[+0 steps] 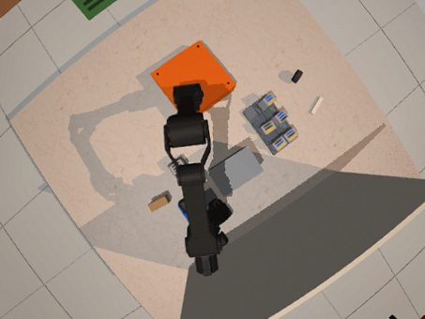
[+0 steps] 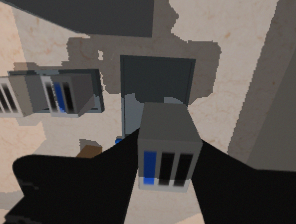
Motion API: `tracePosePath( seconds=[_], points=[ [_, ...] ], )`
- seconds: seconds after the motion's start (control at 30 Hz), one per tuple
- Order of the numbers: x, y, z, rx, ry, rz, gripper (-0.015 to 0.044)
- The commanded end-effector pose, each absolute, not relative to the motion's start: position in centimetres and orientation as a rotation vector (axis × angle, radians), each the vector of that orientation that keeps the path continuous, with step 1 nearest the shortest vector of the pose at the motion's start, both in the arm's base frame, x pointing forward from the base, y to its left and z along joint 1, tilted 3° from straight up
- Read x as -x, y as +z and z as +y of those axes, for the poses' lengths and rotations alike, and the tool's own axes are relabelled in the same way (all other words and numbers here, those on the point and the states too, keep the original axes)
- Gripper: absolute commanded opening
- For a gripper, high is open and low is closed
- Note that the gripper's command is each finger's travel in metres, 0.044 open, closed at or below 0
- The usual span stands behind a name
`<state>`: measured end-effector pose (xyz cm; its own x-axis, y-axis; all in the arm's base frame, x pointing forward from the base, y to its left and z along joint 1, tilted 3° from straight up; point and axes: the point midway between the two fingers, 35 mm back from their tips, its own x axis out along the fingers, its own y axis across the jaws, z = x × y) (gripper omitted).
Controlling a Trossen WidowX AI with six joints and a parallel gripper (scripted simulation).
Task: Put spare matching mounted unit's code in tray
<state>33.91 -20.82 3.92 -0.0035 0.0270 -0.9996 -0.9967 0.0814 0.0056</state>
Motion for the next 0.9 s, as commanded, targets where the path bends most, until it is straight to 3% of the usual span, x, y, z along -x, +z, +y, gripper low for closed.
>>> tracePosePath(
  seconds=[0.0,0.87],
  points=[
    [-33.8,3.4,-20.8,1.128,1.166,1.233,0.0000],
    [-33.6,1.0,-20.6,1.128,1.166,1.233,0.0000]
  ],
)
